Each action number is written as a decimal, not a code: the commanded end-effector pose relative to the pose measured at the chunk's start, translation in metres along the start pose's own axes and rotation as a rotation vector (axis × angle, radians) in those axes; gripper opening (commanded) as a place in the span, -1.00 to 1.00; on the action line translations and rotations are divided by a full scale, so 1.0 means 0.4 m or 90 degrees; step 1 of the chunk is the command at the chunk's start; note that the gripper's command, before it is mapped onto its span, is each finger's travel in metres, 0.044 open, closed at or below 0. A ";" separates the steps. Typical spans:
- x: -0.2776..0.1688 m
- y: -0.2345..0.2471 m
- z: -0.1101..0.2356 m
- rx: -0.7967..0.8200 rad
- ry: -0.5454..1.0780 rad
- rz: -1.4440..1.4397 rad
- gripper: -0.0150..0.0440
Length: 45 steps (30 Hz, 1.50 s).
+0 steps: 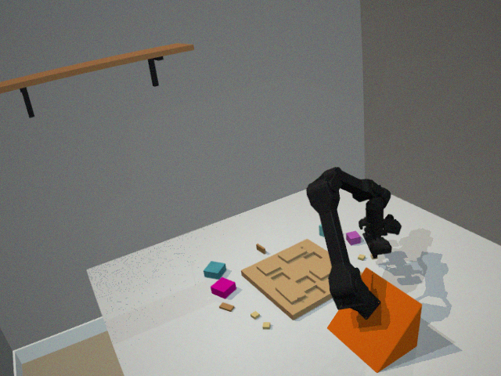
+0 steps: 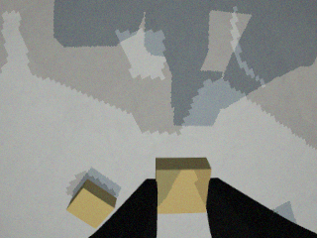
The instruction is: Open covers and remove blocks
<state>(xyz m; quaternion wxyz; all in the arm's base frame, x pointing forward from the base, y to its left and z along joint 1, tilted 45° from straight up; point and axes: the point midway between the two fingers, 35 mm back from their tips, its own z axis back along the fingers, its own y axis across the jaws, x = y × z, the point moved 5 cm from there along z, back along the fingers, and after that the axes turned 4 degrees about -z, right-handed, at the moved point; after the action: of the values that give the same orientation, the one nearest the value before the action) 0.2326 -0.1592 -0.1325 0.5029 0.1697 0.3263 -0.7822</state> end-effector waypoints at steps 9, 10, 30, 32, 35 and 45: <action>-0.004 -0.012 -0.063 -0.008 0.006 -0.005 -0.22; -0.004 -0.013 -0.067 -0.008 0.006 -0.005 -0.22; -0.003 -0.013 -0.076 -0.005 0.003 -0.001 0.40; -0.003 -0.013 -0.076 -0.005 0.003 -0.001 0.58; -0.003 -0.013 -0.076 -0.005 0.003 -0.001 0.85; -0.002 -0.007 -0.010 -0.006 0.003 -0.003 1.00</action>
<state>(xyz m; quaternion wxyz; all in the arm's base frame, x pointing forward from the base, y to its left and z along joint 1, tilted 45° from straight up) 0.2281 -0.1460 -0.1420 0.4982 0.1688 0.3343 -0.7820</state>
